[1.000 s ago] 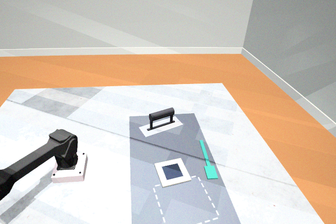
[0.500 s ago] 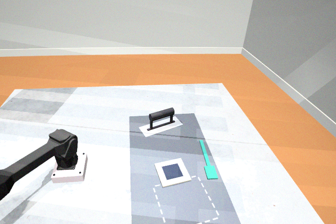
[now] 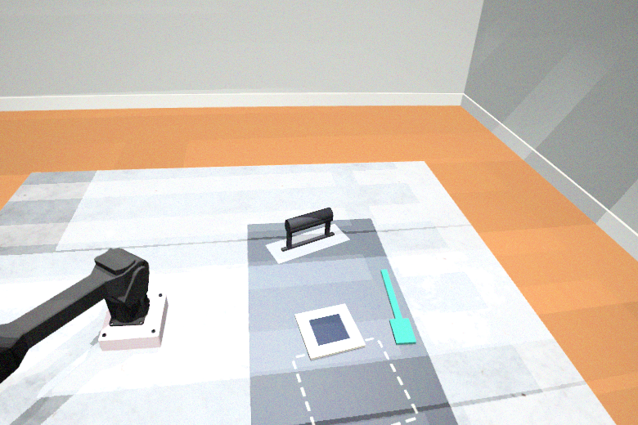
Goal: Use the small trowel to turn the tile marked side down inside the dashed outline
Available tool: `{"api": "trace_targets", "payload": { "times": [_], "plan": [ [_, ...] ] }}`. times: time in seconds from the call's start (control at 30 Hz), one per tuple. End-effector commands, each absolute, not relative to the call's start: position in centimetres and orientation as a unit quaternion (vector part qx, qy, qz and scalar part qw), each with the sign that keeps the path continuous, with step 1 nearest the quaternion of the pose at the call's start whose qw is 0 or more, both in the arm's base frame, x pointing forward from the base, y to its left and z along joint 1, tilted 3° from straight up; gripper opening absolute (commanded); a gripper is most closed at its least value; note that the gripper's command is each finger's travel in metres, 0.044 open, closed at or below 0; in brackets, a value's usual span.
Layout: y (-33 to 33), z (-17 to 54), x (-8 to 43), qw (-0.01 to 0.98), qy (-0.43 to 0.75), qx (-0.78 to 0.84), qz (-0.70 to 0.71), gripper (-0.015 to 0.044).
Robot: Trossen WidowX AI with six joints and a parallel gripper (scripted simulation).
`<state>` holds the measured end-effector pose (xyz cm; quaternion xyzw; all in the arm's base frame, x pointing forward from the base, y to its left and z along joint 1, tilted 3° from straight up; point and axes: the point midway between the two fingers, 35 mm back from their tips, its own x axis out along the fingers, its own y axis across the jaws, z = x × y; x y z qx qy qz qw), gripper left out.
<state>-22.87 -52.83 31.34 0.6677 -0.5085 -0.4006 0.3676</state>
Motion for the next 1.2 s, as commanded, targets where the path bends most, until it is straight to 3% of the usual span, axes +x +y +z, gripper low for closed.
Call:
{"api": "trace_targets", "payload": {
  "times": [0.0,0.57,1.17],
  "plan": [
    [-51.3,35.5,-22.9,0.407,-0.523,0.626,-0.412,0.027],
    [-42.8,53.8,-21.1,0.555,-0.595,0.457,-0.359,0.027],
    [-28.6,68.3,-14.0,0.682,-0.619,0.288,-0.263,0.027]
  ]
}}
